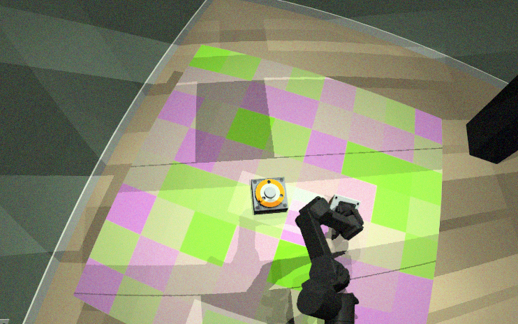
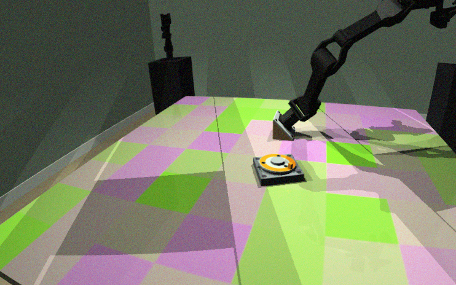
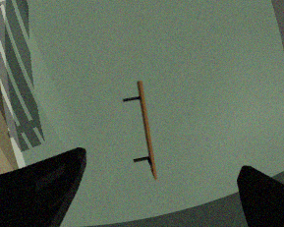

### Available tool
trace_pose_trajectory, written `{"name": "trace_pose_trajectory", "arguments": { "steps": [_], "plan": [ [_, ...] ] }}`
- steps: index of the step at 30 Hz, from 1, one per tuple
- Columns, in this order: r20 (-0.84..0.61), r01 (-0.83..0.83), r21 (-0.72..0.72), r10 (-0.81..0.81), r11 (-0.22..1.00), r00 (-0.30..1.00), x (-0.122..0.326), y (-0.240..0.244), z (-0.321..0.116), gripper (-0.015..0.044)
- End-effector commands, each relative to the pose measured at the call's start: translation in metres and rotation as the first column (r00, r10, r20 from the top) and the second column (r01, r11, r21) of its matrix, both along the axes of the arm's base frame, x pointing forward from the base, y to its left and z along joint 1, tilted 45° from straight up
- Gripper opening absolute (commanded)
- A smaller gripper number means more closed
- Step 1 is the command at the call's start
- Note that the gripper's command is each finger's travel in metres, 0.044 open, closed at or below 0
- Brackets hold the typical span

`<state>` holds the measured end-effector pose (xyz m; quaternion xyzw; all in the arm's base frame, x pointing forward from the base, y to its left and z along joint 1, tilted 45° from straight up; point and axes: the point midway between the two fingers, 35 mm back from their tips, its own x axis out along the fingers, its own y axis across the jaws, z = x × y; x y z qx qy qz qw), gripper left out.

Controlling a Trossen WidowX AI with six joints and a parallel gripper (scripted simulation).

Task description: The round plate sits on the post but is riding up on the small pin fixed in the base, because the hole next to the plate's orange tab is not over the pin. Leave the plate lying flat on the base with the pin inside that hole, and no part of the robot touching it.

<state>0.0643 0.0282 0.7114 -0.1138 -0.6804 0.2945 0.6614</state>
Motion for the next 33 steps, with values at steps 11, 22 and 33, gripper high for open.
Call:
{"name": "trace_pose_trajectory", "arguments": {
  "steps": [11, 22, 33],
  "plan": [
    [0.175, 0.123, -0.181, -0.091, 0.976, 0.980, -0.081, 0.068, -0.027, 0.0111],
    [0.240, 0.302, -0.485, -0.207, 0.821, 0.948, -0.077, 0.182, -0.088, 0.0000],
    [0.117, 0.300, -0.783, -0.344, 0.545, 0.932, 0.011, 0.259, -0.179, 0.0000]
  ]
}}
